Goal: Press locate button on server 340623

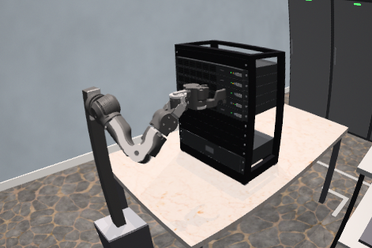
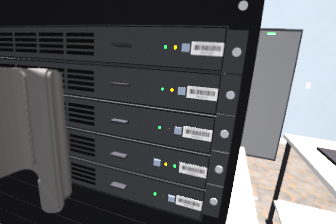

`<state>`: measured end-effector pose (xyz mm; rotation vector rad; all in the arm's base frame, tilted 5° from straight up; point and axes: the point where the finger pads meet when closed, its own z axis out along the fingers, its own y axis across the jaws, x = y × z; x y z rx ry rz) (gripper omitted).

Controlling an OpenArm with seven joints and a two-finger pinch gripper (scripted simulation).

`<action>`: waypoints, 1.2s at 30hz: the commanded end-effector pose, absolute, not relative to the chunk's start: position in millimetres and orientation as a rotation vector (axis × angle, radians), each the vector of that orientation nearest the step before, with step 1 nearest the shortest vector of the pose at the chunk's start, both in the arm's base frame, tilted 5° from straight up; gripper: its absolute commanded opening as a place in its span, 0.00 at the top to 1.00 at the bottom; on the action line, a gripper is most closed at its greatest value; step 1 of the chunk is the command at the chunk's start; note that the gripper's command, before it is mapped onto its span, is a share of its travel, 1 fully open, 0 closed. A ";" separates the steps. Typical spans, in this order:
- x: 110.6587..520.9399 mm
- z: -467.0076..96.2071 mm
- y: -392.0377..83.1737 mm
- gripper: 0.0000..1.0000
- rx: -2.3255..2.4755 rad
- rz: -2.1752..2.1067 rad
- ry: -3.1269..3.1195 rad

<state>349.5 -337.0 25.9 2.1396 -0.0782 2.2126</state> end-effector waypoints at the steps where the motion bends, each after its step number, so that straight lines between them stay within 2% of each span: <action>1: 347.3 29.7 -340.3 0.40 2.103 2.203 -0.066; 20: 331.1 31.8 -369.9 0.40 1.862 1.869 0.172; 36: 330.3 43.1 -363.0 0.40 1.596 1.565 0.549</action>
